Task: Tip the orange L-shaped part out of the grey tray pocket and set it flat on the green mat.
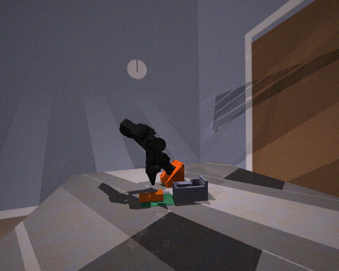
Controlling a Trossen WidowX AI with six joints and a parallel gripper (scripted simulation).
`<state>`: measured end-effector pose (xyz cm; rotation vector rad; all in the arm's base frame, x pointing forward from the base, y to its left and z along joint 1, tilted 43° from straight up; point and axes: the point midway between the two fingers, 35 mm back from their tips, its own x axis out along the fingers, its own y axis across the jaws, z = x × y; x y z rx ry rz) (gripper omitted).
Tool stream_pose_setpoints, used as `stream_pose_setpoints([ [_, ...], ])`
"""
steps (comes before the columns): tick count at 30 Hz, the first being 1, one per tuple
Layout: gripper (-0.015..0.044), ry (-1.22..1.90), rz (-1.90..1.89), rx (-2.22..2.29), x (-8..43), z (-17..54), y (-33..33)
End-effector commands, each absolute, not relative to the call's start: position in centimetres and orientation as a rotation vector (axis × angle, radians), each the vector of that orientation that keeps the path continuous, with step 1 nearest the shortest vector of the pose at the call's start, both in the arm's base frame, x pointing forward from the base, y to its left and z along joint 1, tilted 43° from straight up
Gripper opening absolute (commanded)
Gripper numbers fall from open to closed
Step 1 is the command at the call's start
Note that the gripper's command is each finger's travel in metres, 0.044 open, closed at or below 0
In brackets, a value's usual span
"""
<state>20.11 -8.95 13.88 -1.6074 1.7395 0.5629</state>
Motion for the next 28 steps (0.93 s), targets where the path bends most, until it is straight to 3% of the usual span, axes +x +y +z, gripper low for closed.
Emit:
stream_pose_setpoints([
  [1,0.0394,1.697,0.565,-1.622,20.5,16.0,-6.9],
  [6,0.04,1.656,0.574,-1.647,19.9,19.6,-3.7],
  [28,0.04,1.654,0.573,-1.656,20.1,19.3,-4.0],
])
